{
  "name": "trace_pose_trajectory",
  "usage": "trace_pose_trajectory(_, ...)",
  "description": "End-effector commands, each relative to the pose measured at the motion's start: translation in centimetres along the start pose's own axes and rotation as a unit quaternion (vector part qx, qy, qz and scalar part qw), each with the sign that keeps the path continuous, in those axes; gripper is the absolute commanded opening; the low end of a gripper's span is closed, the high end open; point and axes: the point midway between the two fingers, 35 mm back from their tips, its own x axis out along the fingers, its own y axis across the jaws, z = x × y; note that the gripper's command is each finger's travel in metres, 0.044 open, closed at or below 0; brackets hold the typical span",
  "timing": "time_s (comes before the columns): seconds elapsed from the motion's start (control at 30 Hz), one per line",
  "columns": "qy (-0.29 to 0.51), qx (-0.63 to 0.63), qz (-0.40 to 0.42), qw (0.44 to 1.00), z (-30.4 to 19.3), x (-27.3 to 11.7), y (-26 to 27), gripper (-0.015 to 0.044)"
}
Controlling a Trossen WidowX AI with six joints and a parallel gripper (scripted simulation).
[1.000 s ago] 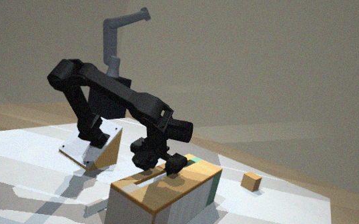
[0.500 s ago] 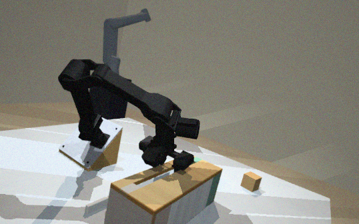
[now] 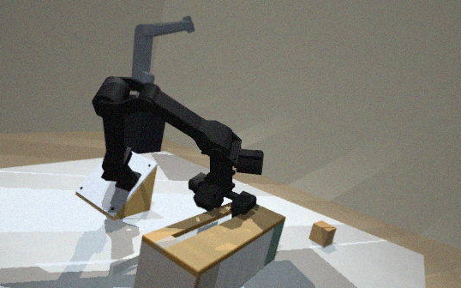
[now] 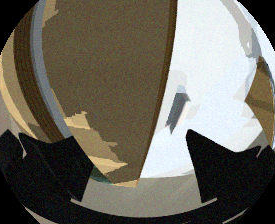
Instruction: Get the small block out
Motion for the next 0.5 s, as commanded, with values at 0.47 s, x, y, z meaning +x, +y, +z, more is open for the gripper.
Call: trace_pose_trajectory(0.47,0.002,-0.001,-0.001,1.000,-3.9,-3.6,0.1,0.0400)
